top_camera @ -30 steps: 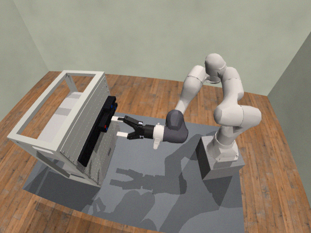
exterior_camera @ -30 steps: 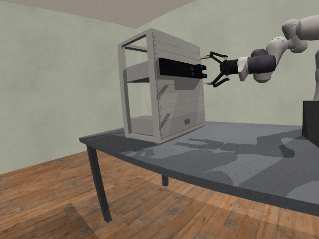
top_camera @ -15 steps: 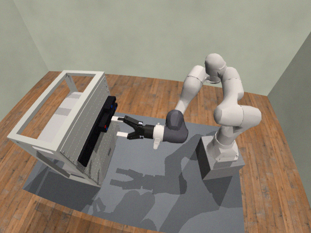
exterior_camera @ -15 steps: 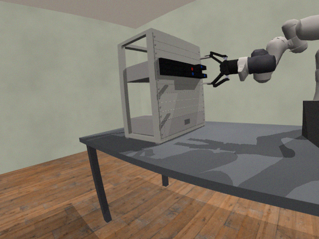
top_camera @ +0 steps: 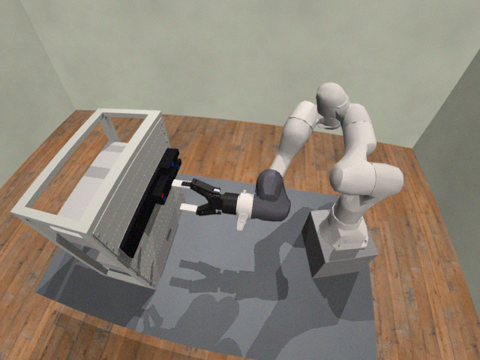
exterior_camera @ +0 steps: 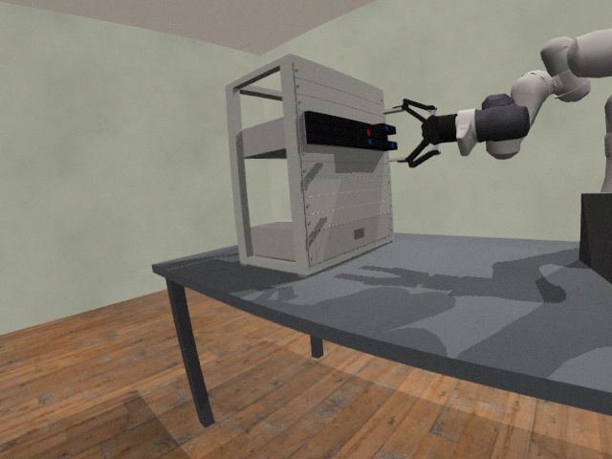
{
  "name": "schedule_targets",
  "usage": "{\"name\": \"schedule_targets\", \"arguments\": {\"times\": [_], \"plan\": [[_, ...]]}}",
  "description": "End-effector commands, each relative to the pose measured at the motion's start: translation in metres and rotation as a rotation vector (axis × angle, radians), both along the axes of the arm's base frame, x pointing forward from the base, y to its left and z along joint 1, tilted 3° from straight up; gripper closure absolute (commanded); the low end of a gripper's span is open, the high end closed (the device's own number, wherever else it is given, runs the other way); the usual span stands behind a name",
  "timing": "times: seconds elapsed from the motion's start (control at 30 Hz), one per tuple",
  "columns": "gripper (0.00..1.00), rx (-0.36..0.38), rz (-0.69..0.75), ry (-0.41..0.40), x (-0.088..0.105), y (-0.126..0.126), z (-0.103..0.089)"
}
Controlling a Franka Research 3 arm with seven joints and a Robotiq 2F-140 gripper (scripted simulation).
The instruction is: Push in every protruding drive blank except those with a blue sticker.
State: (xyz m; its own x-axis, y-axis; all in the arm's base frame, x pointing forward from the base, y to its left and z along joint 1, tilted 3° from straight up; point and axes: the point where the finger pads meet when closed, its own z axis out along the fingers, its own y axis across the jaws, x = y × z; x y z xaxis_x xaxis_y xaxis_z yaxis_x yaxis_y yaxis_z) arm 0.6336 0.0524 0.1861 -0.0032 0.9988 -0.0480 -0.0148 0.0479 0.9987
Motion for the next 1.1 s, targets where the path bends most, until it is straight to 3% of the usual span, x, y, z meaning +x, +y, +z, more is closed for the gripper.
{"name": "schedule_targets", "arguments": {"times": [0.0,0.73,1.07], "plan": [[0.00,-0.007,-0.005,0.002,0.001,-0.002,-0.001],[0.00,-0.007,-0.005,0.002,0.001,-0.003,-0.001],[0.00,-0.007,-0.005,0.002,0.001,-0.023,0.001]]}}
